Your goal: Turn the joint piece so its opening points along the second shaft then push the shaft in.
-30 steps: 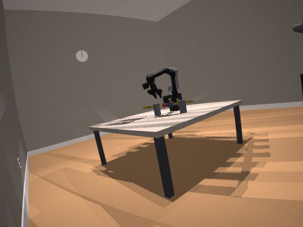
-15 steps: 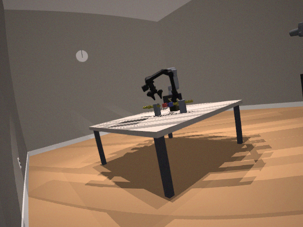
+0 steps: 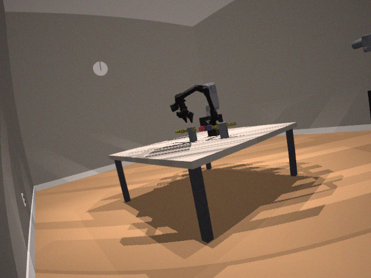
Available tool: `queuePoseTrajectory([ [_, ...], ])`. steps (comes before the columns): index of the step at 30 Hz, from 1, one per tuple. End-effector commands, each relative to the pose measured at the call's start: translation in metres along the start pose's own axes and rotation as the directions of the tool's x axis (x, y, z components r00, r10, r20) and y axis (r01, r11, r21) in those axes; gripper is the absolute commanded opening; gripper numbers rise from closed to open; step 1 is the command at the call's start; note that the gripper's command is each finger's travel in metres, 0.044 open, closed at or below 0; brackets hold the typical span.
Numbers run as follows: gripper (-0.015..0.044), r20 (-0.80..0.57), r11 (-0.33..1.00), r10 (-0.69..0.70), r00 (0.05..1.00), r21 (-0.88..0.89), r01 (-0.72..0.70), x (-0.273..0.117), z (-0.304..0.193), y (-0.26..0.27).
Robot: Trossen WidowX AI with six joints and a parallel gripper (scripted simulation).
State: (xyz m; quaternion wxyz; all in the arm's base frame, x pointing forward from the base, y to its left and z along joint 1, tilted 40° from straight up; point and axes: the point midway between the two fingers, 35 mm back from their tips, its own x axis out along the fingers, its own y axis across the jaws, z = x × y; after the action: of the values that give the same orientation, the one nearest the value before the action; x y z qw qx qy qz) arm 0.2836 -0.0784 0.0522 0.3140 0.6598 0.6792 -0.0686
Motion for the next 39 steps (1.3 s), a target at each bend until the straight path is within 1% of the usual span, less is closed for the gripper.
queuePoseTrajectory([
  [1,0.044,0.024,0.995,-0.018,1.0,-0.1,0.02,-0.003,0.015,-0.005],
  [6,0.044,0.067,0.964,-0.036,0.997,-0.26,0.052,-0.012,0.036,-0.012],
  [11,0.044,0.111,0.907,-0.054,0.992,-0.411,0.095,-0.02,0.057,-0.019],
  [17,0.044,0.165,0.802,-0.078,0.983,-0.575,0.16,-0.031,0.084,-0.03],
  [23,0.044,0.218,0.666,-0.102,0.971,-0.71,0.23,-0.042,0.11,-0.043],
  [33,0.044,0.304,0.393,-0.145,0.942,-0.856,0.337,-0.06,0.151,-0.066],
  [37,0.044,0.309,0.373,-0.148,0.939,-0.862,0.343,-0.061,0.154,-0.068],
  [39,0.044,0.309,0.394,-0.149,0.939,-0.853,0.343,-0.061,0.154,-0.068],
])
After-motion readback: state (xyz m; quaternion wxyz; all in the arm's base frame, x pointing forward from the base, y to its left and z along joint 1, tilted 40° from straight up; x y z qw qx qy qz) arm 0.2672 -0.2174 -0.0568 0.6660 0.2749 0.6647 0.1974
